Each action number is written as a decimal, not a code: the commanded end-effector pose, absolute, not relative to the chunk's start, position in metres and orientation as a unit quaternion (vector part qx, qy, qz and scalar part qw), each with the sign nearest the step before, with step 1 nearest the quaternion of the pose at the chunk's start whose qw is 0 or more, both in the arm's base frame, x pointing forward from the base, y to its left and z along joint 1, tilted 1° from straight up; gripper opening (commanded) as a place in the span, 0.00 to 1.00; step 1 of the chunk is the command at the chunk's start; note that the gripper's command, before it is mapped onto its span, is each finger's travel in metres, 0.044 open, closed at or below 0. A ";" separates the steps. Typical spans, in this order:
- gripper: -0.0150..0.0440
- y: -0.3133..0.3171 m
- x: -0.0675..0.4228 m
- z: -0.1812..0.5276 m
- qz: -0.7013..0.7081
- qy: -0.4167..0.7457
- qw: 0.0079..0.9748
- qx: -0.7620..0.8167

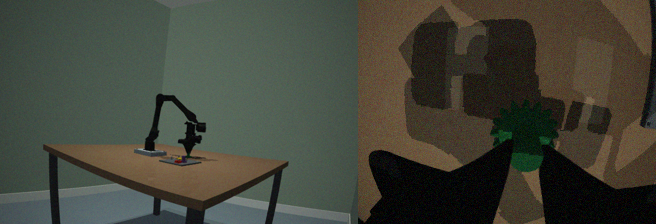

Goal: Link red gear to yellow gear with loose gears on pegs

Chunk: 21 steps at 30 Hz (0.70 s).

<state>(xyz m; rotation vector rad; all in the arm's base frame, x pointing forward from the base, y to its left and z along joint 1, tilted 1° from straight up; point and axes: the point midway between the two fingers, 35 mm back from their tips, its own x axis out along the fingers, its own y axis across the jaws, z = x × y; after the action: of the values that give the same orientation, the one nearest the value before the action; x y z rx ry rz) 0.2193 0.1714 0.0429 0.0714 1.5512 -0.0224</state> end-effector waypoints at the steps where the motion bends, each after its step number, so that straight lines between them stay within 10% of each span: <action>1: 0.33 0.172 0.219 0.042 -0.009 0.700 0.713 0.032; 21: 0.25 0.175 0.225 0.074 -0.009 0.700 0.713 0.032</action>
<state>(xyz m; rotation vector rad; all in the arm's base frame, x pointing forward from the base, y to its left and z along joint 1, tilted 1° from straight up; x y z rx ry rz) 0.2230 0.1735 0.0643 0.0686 1.5587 -0.0290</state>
